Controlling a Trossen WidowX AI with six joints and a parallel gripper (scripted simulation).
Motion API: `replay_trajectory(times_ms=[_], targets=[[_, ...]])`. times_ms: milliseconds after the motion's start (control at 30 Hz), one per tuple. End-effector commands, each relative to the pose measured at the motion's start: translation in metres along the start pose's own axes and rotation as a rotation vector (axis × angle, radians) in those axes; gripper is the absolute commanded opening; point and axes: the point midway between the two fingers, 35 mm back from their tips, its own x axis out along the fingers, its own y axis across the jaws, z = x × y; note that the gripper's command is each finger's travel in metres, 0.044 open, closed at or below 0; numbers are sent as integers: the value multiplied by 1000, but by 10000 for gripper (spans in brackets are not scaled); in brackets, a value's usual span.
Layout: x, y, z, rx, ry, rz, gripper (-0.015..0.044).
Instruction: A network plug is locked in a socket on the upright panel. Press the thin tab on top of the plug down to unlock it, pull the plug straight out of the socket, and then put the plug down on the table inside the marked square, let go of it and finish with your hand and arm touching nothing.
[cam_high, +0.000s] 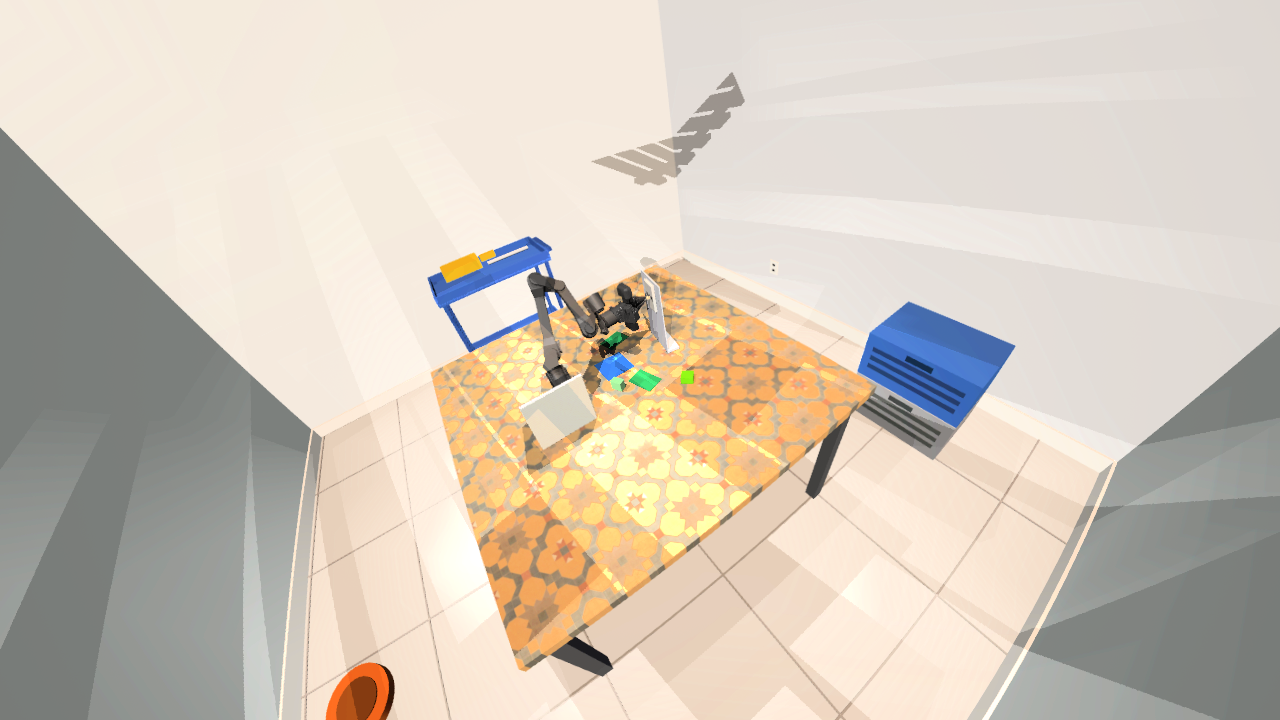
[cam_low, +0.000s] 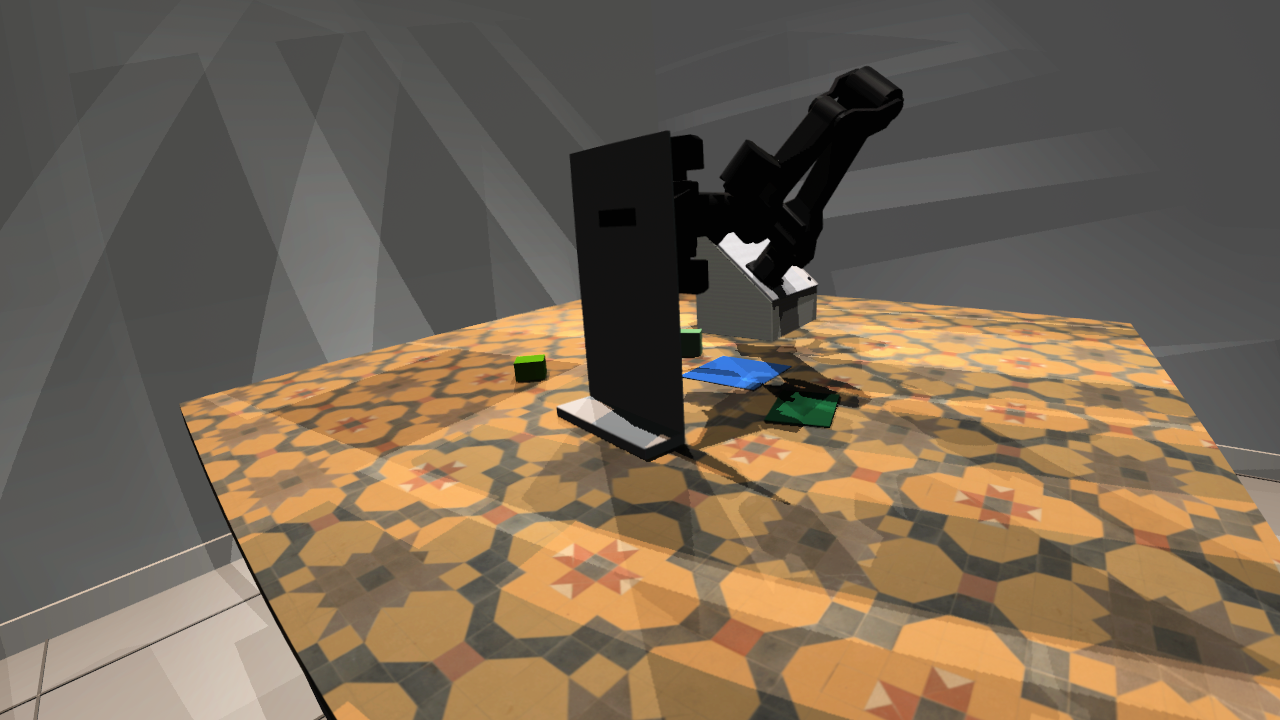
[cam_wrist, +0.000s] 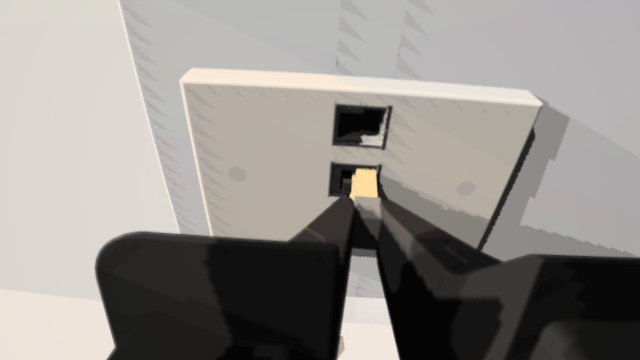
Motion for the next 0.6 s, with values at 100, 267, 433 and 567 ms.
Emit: replay_trajectory(times_ms=[100, 267, 433, 567], targets=[[-6, 0, -2, 5, -2, -1, 0], [-9, 0, -2, 5, -2, -1, 0], [-12, 0, -3, 5, -2, -1, 0], [-14, -1, -4, 5, -2, -1, 0]])
